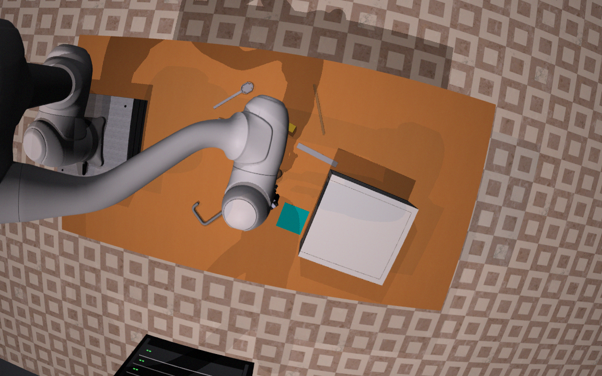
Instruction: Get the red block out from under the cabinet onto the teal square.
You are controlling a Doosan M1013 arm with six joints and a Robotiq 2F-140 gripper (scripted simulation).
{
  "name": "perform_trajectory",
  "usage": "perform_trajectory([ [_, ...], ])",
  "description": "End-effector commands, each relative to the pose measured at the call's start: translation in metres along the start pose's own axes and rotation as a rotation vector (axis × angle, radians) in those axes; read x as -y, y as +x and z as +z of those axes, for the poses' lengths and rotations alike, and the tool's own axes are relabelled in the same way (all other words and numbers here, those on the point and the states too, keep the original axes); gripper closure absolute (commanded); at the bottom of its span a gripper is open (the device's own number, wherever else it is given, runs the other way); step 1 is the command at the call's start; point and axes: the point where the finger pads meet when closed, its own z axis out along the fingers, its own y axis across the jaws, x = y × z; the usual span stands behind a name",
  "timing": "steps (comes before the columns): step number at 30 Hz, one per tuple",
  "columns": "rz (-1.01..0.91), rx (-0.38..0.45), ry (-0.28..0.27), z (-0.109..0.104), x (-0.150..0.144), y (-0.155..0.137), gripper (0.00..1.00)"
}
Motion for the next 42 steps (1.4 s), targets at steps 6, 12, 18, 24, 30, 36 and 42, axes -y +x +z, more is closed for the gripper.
perform_trajectory([
  [6,0.0,0.0,0.0,0.001,0.0,0.0,0.66],
  [12,0.0,0.0,0.0,0.003,0.0,0.0,0.66],
  [18,0.0,0.0,0.0,0.009,0.0,0.0,0.66],
  [24,0.0,0.0,0.0,0.017,0.0,0.0,0.66],
  [30,0.0,0.0,0.0,0.024,0.0,0.0,0.66],
  [36,0.0,0.0,0.0,0.034,0.0,0.0,0.66],
  [42,0.0,0.0,0.0,0.042,0.0,0.0,0.66],
])
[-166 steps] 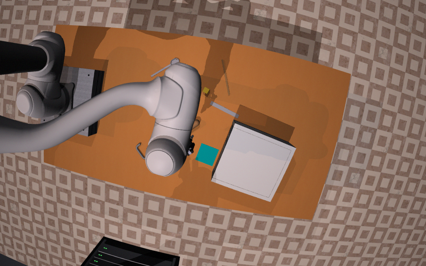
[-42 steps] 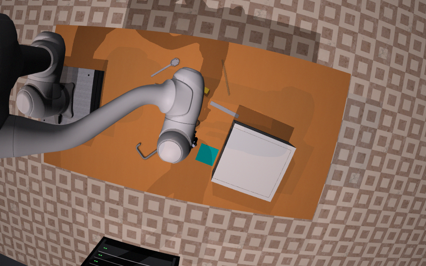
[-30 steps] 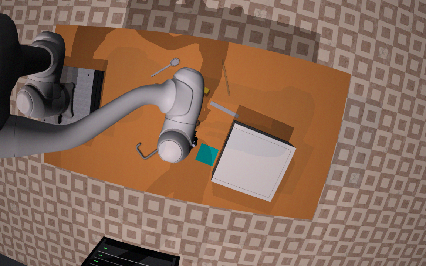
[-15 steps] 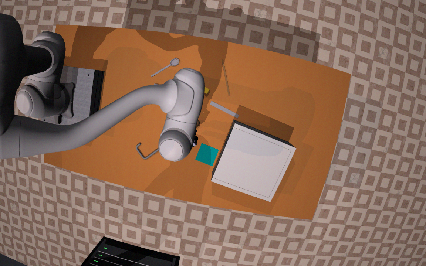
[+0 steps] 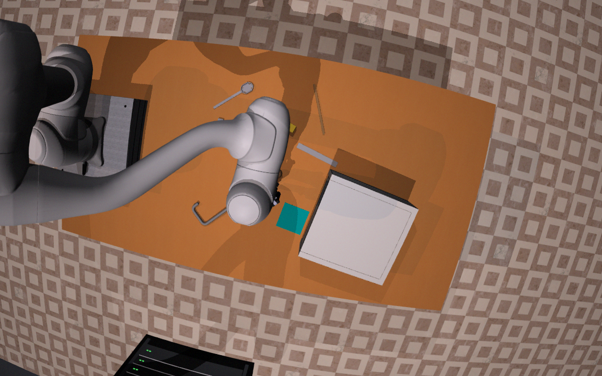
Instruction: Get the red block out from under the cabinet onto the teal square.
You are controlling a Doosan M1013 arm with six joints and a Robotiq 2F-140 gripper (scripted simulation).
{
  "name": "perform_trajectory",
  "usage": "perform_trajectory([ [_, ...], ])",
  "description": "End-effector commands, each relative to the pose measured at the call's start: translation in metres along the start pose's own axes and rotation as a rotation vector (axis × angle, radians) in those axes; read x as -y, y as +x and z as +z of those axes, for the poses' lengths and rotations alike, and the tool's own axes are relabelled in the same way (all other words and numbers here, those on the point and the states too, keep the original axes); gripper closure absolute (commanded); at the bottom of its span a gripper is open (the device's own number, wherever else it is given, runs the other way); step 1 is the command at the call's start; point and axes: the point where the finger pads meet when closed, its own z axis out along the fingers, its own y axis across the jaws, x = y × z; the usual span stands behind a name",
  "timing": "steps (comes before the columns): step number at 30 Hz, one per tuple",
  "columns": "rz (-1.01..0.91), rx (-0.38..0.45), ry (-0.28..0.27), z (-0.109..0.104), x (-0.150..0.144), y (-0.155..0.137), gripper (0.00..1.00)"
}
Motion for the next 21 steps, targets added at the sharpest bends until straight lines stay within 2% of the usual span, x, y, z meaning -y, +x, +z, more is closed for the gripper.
perform_trajectory([
  [1,0.0,0.0,0.0,0.0045,0.0,-0.0001,0.66],
  [21,0.0,0.0,0.0,0.014,0.0,-0.0001,0.66],
])
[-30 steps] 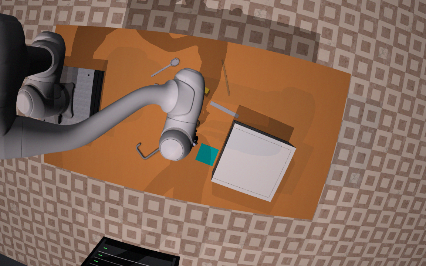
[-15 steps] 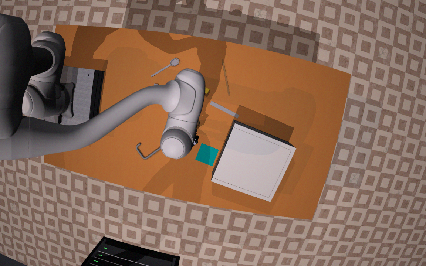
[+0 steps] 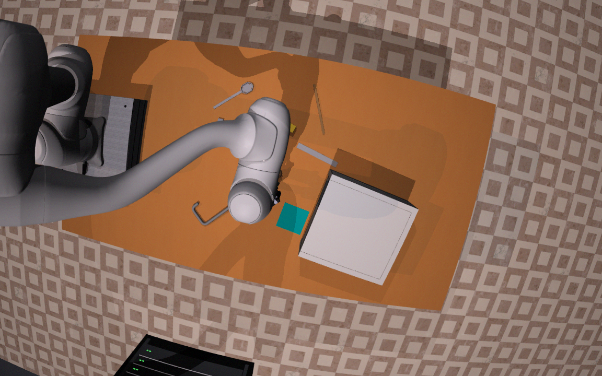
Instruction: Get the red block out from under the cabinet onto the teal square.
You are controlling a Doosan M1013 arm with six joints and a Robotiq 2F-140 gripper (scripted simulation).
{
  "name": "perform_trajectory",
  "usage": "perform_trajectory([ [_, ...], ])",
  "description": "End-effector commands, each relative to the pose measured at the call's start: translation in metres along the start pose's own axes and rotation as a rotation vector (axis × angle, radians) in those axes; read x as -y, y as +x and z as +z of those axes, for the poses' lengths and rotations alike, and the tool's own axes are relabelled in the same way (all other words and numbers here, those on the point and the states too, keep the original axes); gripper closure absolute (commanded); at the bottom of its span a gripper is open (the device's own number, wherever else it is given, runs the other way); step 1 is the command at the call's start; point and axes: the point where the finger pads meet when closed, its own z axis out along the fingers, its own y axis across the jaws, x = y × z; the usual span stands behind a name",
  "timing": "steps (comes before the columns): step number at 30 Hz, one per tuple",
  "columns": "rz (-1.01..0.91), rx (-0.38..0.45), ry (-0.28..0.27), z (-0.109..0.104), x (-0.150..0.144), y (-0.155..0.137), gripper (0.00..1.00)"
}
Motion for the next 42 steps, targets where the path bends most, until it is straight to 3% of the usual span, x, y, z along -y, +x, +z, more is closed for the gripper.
perform_trajectory([
  [1,0.0,0.0,0.0,0.0,0.0,-0.0001,0.66],
  [37,0.0,0.0,0.0,0.0,0.0,-0.0001,0.66],
  [38,0.0,0.0,0.0,0.0,0.0,-0.0001,1.0],
  [42,0.0,0.0,0.0,0.0,0.0,-0.0001,1.0],
])
